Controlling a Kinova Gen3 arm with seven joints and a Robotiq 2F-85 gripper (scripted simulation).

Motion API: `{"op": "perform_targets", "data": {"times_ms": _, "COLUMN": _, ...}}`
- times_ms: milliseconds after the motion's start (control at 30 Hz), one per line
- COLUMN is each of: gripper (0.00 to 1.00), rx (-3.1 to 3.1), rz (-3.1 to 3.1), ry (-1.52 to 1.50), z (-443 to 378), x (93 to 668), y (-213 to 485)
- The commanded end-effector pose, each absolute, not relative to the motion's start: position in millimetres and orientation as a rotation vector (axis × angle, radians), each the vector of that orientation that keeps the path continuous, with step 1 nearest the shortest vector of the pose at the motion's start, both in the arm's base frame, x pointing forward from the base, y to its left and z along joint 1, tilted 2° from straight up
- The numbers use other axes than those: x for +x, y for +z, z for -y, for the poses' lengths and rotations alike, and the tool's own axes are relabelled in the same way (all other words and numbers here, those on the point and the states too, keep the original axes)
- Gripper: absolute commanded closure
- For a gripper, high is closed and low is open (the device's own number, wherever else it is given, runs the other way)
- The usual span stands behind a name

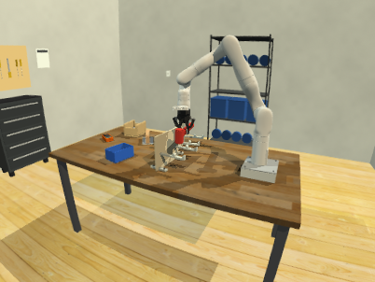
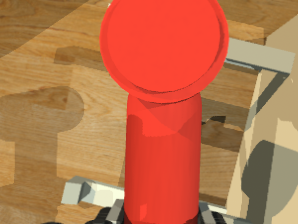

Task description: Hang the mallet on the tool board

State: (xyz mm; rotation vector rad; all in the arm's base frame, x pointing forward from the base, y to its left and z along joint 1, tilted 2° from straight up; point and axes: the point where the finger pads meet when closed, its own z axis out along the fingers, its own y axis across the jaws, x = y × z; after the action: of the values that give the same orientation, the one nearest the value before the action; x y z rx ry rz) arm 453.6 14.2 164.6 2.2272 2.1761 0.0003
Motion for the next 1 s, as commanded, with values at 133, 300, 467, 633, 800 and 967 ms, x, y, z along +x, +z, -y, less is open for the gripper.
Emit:
{"op": "perform_targets", "data": {"times_ms": 133, "gripper": 0.9, "rx": 2.186, "rz": -2.21, "ry": 0.005, "z": -78, "x": 447, "y": 169}}
{"op": "perform_targets", "data": {"times_ms": 300, "gripper": 0.9, "rx": 2.186, "rz": -2.209, "ry": 0.005, "z": -107, "x": 440, "y": 171}}
{"op": "perform_targets", "data": {"times_ms": 467, "gripper": 0.9, "rx": 2.185, "rz": -2.209, "ry": 0.005, "z": -118, "x": 436, "y": 172}}
{"op": "perform_targets", "data": {"times_ms": 633, "gripper": 0.9, "rx": 2.191, "rz": -2.203, "ry": 0.005, "z": -118, "x": 436, "y": 172}}
{"op": "perform_targets", "data": {"times_ms": 800, "gripper": 0.9, "rx": 2.22, "rz": -2.174, "ry": 0.005, "z": -118, "x": 436, "y": 172}}
{"op": "perform_targets", "data": {"times_ms": 967, "gripper": 0.9, "rx": 2.317, "rz": -2.072, "ry": 0.007, "z": -118, "x": 437, "y": 172}}
